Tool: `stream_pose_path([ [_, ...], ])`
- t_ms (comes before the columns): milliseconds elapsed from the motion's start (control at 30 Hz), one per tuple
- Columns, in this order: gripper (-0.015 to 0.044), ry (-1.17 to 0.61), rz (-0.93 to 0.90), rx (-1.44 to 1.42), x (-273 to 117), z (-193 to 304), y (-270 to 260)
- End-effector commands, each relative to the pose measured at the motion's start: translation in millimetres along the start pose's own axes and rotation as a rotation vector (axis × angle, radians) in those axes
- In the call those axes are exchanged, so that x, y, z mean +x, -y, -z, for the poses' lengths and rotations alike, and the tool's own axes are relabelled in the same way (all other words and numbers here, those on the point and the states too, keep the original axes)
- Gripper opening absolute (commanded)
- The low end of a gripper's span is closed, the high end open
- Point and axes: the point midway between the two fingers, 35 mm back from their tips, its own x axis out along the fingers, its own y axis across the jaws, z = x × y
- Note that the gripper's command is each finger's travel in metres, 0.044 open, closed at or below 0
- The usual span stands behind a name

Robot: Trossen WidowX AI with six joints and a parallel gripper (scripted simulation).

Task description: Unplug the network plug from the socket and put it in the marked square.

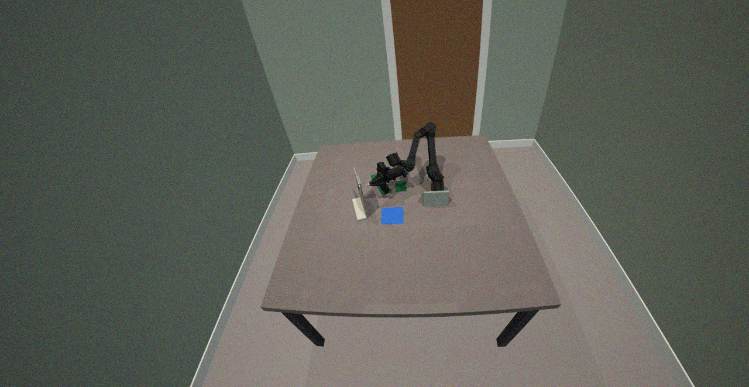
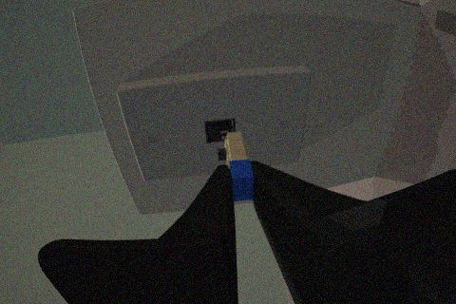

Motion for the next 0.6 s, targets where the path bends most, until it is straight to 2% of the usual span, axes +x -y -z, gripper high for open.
stream_pose_path([
  [0, 0.0000, -0.006, 0.002, -0.002, -2.5, 2.0, 0.9],
  [567, 0.0000, -0.007, 0.002, -0.002, -9.3, 1.7, 0.9],
])
